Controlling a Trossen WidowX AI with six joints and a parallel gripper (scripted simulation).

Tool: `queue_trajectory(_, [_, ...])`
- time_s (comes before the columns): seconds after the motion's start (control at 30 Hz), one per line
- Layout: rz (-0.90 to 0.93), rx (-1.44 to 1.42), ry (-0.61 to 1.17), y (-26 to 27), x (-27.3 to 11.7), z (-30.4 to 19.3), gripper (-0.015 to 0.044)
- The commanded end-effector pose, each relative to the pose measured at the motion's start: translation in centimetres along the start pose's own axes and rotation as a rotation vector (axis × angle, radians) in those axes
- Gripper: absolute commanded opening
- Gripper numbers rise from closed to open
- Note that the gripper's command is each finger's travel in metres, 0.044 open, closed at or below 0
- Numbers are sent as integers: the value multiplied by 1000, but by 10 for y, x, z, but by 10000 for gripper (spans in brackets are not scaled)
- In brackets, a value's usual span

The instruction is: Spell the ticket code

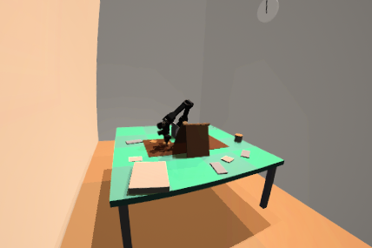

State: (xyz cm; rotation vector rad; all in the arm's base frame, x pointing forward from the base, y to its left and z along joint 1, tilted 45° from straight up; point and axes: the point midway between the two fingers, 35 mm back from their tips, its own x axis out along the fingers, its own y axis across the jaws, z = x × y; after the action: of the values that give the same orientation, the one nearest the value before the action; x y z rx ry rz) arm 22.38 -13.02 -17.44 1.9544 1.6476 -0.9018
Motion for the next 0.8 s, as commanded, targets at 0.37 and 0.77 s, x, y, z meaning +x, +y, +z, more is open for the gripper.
queue_trajectory(0.37, [0, 0, -2, 0, -8, -1, 0])
queue_trajectory(0.77, [66, -92, -203, 24, -55, 6, 0])
